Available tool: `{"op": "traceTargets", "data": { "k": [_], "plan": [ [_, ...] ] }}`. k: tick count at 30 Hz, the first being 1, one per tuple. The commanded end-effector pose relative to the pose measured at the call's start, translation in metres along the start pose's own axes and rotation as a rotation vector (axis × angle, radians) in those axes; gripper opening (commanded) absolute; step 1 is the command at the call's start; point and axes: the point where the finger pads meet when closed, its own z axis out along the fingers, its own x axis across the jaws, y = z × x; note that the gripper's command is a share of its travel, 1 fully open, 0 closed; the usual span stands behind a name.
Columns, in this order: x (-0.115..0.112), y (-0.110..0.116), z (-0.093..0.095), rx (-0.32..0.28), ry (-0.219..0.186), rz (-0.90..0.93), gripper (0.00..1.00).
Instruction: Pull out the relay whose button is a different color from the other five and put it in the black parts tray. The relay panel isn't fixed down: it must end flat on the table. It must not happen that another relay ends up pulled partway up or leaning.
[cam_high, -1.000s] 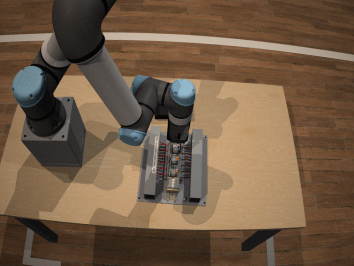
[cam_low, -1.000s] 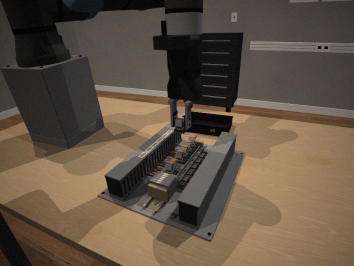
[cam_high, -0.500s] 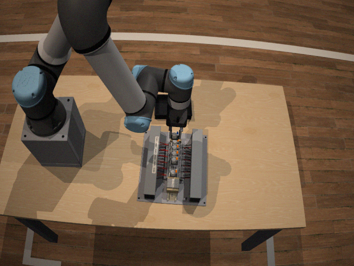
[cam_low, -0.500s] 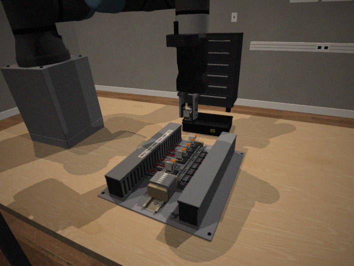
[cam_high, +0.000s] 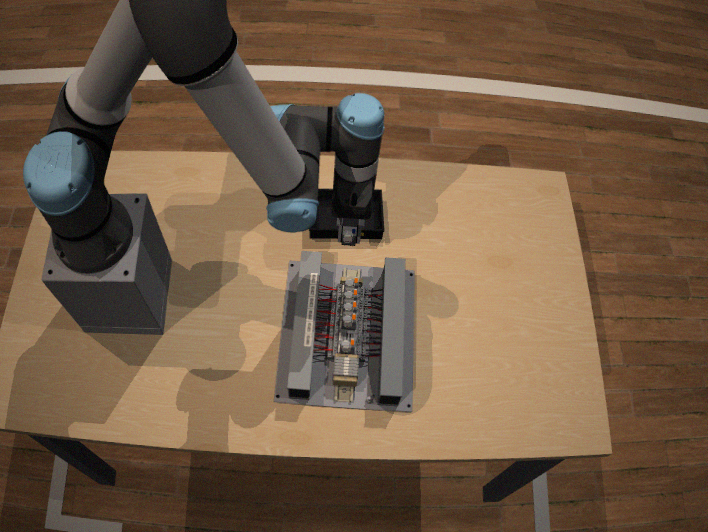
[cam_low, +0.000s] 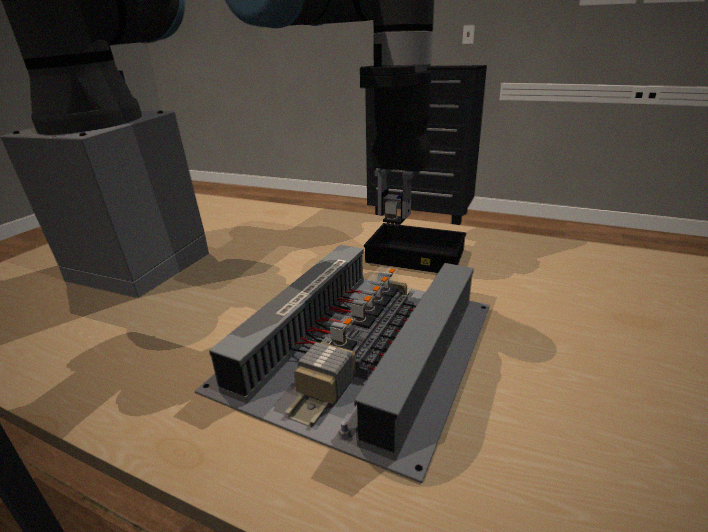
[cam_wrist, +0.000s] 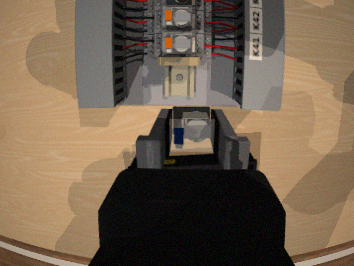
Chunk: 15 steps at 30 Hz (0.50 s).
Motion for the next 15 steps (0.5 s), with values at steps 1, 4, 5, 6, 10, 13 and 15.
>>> {"op": "traceTargets", "data": {
  "k": [1,4,5,6,10,13,15],
  "plan": [
    [0.0,0.031,0.0,0.003,0.001,0.007,0.0],
    [0.002,0.048,0.0,0.003,0.001,0.007,0.0],
    [0.002,0.053,0.0,0.003,0.001,0.007,0.0],
    [0.002,0.058,0.0,0.003,0.001,0.007,0.0],
    [0.004,0.078,0.0,0.003,0.001,0.007,0.0],
    [0.004,0.083,0.0,0.003,0.001,0.007,0.0],
    [0.005,0.092,0.0,0.003,0.001,0.007,0.0]
  ]
}}
